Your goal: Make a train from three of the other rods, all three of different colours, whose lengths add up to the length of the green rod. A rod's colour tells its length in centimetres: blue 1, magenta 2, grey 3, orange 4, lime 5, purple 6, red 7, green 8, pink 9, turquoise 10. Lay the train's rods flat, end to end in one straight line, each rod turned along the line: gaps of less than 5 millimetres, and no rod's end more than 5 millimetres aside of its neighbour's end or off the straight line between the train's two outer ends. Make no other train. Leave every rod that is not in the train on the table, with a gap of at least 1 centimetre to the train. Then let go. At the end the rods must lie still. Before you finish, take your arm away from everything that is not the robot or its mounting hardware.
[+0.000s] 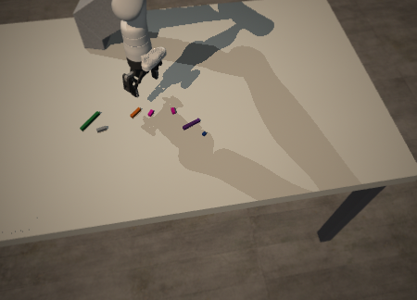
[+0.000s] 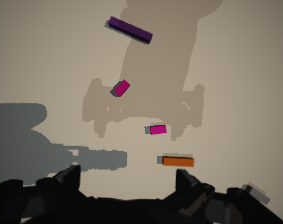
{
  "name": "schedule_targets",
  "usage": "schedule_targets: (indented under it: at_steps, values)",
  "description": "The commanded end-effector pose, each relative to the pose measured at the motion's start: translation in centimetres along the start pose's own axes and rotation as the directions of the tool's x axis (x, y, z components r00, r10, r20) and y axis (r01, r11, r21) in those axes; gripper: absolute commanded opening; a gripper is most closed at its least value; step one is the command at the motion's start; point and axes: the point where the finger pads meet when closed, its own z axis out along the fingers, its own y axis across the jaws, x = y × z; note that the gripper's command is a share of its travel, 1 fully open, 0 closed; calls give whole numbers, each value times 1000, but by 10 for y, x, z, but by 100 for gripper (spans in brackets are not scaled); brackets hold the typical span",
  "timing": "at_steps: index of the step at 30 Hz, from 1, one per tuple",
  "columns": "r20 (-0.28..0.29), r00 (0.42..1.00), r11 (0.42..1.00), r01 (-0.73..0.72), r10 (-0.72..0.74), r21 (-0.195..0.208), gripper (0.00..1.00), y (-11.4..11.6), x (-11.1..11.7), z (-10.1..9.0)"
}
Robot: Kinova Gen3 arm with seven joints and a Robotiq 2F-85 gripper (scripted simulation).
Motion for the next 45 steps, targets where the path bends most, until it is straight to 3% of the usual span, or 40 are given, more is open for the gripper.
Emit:
schedule_targets:
  at_steps: [1, 18, 25, 33, 36, 45]
  values:
    - [4, 1000, 1000, 7, -7, -7, 100, 1, -1, -1]
    - [0, 991, 991, -134, 134, -7, 100, 10, -3, 0]
    - [-3, 951, 951, -309, 309, -3, 100, 18, -6, 2]
    - [-2, 831, 830, -557, 557, 9, 100, 30, -10, 5]
    - [-4, 812, 812, -584, 584, 14, 100, 31, -8, 6]
    - [0, 566, 566, -824, 825, 9, 100, 50, -18, 5]
